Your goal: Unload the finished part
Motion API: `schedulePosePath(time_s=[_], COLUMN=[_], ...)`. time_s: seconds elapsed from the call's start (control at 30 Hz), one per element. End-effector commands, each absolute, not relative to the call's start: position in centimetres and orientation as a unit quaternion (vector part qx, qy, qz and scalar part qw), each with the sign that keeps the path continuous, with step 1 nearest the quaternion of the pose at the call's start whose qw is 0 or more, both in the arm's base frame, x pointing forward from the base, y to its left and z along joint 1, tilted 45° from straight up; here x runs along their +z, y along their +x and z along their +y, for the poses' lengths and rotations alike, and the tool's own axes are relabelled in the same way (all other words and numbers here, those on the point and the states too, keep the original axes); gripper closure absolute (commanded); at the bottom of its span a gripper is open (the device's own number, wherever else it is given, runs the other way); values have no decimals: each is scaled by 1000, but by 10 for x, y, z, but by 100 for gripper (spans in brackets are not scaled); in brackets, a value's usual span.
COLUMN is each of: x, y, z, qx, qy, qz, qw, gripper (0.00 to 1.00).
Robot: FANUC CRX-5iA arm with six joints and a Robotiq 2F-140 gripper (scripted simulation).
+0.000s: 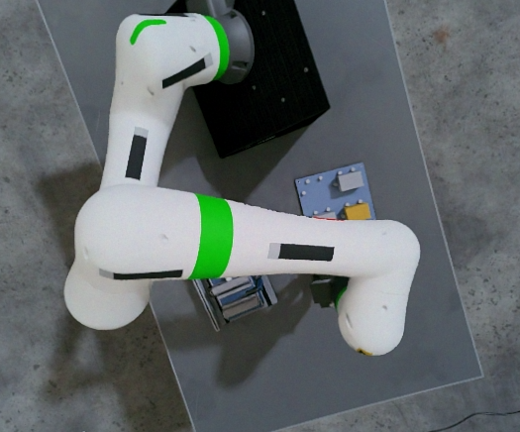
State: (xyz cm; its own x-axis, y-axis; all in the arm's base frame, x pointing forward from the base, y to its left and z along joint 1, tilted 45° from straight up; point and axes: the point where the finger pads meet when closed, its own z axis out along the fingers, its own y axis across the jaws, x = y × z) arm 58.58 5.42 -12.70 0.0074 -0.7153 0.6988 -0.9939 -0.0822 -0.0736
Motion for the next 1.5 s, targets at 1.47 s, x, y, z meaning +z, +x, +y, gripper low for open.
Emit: schedulePosePath(time_s=[1.47], x=[-136], y=[588], z=[46], qx=[302], qy=[671], qz=[-637], qw=[230], gripper=[90])
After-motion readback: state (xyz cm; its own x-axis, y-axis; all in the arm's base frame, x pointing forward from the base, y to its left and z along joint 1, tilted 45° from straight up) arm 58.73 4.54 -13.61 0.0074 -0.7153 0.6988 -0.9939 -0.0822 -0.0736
